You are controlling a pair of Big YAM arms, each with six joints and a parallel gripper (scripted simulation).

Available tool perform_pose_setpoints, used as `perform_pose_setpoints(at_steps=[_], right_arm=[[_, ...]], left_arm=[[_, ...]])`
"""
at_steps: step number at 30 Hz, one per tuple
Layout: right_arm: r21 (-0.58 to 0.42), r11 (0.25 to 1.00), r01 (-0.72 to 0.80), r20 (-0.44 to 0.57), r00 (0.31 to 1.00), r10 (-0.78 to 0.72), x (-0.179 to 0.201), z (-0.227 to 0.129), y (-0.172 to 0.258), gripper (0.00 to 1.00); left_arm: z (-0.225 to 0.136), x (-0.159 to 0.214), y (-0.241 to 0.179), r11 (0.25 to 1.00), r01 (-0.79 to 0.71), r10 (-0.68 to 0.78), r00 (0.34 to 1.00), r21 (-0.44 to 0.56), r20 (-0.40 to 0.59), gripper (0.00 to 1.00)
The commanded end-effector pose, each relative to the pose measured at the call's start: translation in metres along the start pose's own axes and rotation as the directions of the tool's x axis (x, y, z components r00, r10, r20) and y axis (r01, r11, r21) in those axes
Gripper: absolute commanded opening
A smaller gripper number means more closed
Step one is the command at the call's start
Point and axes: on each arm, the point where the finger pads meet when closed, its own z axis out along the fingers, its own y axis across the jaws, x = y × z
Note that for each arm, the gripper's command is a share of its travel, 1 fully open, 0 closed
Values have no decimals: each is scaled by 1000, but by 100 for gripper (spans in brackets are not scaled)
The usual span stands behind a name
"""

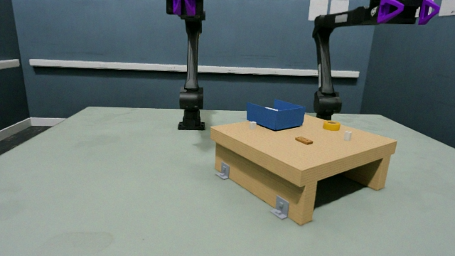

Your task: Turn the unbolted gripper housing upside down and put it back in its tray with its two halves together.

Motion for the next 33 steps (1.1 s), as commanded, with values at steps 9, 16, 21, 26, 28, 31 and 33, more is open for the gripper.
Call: perform_pose_setpoints(at_steps=[9,16,21,26,28,31,33], right_arm=[[-2,1000,17,134,991,-16,-73,-7,5,14],[-3,1000,19,115,993,-18,-66,-3,6,14],[1,1000,19,108,994,-19,-64,-3,4,14],[1,1000,19,105,994,-19,-63,-3,4,14],[2,1000,18,102,995,-18,-62,-3,4,14],[2,1000,16,98,995,-17,-61,-3,4,14],[2,1000,15,96,995,-16,-60,-3,4,14]], left_arm=[[2,-39,-8,1000,-1,0,998,16,67,100],[-3,-38,-10,1000,3,-5,997,20,73,100],[-8,-39,-10,1000,6,-8,997,22,80,100],[-8,-36,-10,1000,7,-9,997,22,77,100],[-8,-34,-11,1000,8,-10,997,24,75,100],[-5,-27,-11,1000,10,-12,998,24,65,100],[-4,-23,-11,1000,10,-11,998,24,59,100]])
